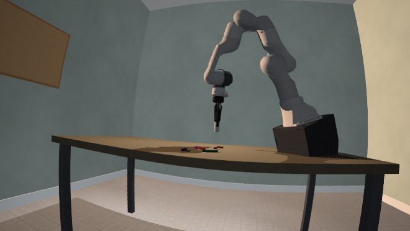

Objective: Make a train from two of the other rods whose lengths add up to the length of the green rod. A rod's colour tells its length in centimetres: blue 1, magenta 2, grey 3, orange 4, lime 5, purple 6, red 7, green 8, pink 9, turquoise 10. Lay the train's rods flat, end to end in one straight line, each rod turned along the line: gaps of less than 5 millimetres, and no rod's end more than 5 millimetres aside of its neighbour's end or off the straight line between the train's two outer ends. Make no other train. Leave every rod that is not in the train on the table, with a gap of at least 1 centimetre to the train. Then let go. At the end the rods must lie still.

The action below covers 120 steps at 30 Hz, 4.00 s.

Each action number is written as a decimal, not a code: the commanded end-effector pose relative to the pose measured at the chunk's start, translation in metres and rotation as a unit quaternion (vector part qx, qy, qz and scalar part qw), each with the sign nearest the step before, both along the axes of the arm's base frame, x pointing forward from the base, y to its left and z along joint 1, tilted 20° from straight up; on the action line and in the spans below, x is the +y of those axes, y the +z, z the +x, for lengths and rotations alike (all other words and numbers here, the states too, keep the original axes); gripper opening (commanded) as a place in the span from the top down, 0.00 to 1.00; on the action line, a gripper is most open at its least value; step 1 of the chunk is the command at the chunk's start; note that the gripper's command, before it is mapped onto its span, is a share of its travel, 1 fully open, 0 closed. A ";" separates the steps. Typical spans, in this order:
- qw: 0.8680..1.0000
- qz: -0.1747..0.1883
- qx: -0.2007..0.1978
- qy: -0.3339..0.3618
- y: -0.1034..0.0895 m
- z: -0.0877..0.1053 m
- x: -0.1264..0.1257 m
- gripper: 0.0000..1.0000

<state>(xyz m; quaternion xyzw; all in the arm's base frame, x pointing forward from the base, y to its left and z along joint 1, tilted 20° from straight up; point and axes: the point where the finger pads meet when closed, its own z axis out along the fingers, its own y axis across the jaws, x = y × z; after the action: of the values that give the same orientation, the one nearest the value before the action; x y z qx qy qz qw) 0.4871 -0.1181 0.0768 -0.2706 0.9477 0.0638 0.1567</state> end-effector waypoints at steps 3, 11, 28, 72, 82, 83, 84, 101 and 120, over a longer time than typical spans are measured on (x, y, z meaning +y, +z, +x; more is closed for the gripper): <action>1.000 -0.001 -0.002 0.005 -0.009 0.003 0.002 0.97; 1.000 -0.001 -0.002 0.005 -0.038 0.012 0.009 0.97; 1.000 -0.001 -0.002 0.005 -0.081 0.024 0.018 0.97; 1.000 -0.001 -0.002 0.005 -0.081 0.024 0.018 0.97; 1.000 -0.001 -0.002 0.007 -0.081 0.025 0.017 0.97; 1.000 -0.001 -0.002 0.007 -0.081 0.025 0.016 0.97; 1.000 -0.001 -0.002 0.008 -0.081 0.025 0.016 0.97; 1.000 -0.001 -0.002 0.008 -0.081 0.025 0.016 0.97; 1.000 -0.002 -0.003 0.008 -0.081 0.024 0.016 0.97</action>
<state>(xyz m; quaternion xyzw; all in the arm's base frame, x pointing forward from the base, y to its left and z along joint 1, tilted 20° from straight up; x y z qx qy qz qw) 0.5109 -0.1011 -0.0045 -0.2752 0.9462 0.0645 0.1573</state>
